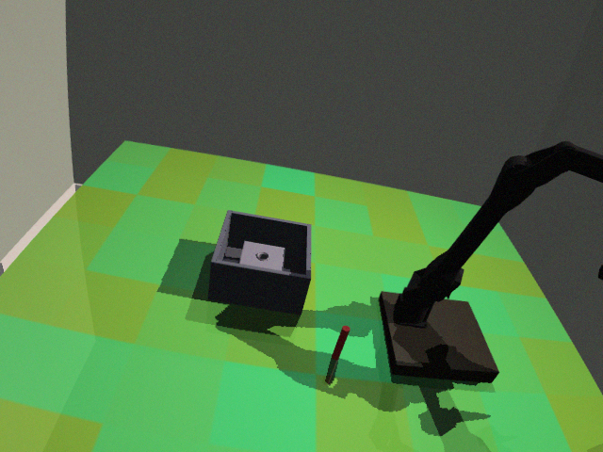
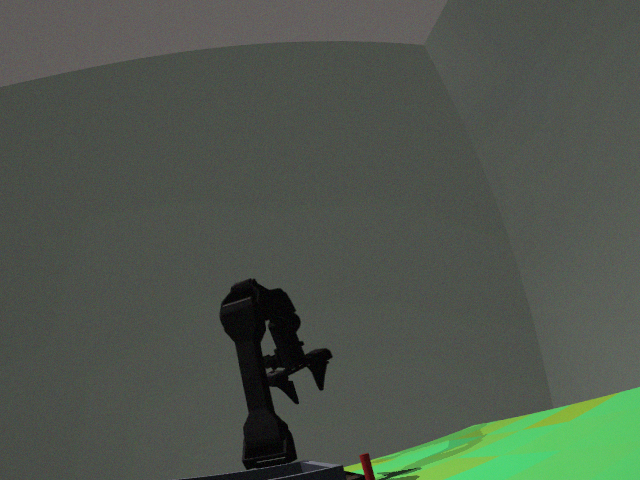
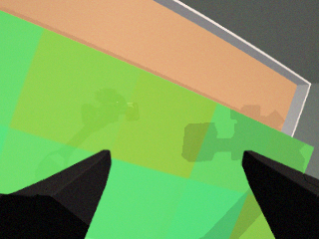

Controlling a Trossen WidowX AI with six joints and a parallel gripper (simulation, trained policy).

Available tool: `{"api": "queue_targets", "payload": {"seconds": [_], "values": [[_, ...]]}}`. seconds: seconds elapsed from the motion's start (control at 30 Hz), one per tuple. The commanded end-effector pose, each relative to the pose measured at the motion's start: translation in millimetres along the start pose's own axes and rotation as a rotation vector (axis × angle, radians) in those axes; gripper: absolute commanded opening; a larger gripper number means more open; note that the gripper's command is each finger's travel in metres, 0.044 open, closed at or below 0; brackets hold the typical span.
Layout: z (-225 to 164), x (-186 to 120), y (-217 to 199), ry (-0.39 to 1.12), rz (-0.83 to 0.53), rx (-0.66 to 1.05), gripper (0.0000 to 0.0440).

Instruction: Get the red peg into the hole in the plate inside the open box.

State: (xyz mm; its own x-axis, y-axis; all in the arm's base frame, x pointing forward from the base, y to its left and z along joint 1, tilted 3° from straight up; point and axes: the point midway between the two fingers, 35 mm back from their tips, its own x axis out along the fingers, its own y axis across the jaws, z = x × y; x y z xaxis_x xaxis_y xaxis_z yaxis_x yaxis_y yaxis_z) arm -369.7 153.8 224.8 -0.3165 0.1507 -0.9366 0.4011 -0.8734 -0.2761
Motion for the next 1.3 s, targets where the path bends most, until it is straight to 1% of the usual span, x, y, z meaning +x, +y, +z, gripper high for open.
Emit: {"api": "queue_targets", "payload": {"seconds": [0.0, 0.03, 0.07, 0.53, 0.9, 1.27], "values": [[-0.6, -3.5, -4.2, -0.013, -0.016, 0.028, 0.042], [-2.1, -6.8, -8.2, -0.023, -0.03, 0.058, 0.0436], [-4.5, -9.5, -12.0, -0.03, -0.042, 0.09, 0.044], [-56.2, -39.0, -54.9, -0.092, -0.145, 0.56, 0.044], [-111.4, -57.9, -75.9, -0.115, -0.207, 0.937, 0.044], [-173.8, -73.7, -83.3, -0.123, -0.266, 1.316, 0.044]]}}
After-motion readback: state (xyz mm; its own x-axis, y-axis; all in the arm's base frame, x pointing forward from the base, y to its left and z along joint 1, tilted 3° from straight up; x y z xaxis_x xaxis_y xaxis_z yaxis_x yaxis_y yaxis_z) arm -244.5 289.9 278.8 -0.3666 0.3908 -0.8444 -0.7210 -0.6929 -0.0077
